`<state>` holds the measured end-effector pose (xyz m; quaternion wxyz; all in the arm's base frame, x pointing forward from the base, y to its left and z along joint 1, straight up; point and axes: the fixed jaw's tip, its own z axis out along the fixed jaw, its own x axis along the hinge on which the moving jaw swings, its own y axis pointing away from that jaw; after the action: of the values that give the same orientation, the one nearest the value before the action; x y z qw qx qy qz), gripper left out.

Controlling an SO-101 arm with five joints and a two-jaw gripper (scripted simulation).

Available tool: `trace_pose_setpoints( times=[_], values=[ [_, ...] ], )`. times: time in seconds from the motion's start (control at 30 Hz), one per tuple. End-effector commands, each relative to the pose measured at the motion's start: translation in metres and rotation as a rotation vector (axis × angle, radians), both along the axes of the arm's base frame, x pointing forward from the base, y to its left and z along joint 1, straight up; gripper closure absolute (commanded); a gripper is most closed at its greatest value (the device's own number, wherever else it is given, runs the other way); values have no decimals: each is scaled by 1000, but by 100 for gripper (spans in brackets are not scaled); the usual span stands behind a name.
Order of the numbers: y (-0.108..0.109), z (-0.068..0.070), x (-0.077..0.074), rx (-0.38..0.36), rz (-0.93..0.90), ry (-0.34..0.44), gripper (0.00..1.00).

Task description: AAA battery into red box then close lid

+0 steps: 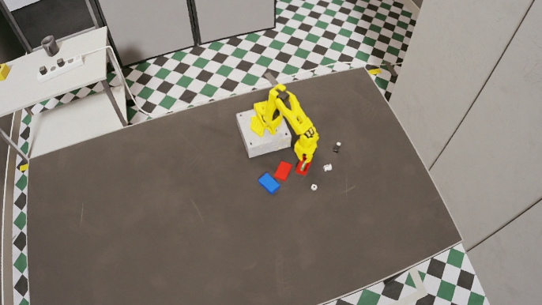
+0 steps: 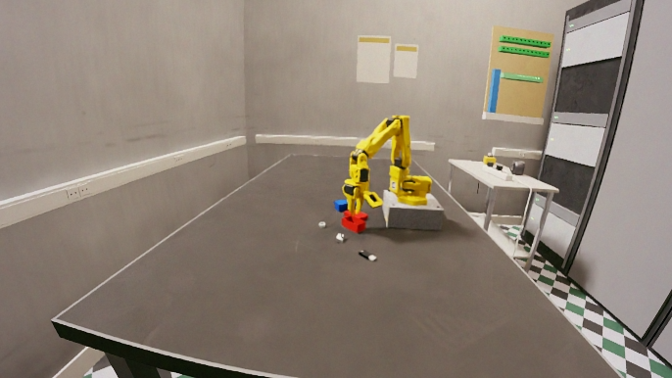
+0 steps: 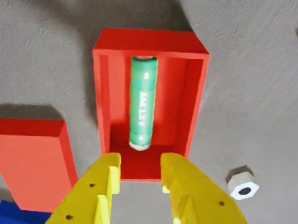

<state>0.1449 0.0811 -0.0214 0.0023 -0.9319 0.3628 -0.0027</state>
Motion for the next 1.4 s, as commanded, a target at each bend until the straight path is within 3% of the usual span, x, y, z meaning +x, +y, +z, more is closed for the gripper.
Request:
trace_pose_setpoints(
  times=[0.0, 0.7, 1.37],
  values=[
    [3, 5, 1, 9, 3, -13, 93],
    [1, 18, -3, 0, 3, 3, 93],
    [0, 22, -4, -3, 3, 7, 93]
  ],
)
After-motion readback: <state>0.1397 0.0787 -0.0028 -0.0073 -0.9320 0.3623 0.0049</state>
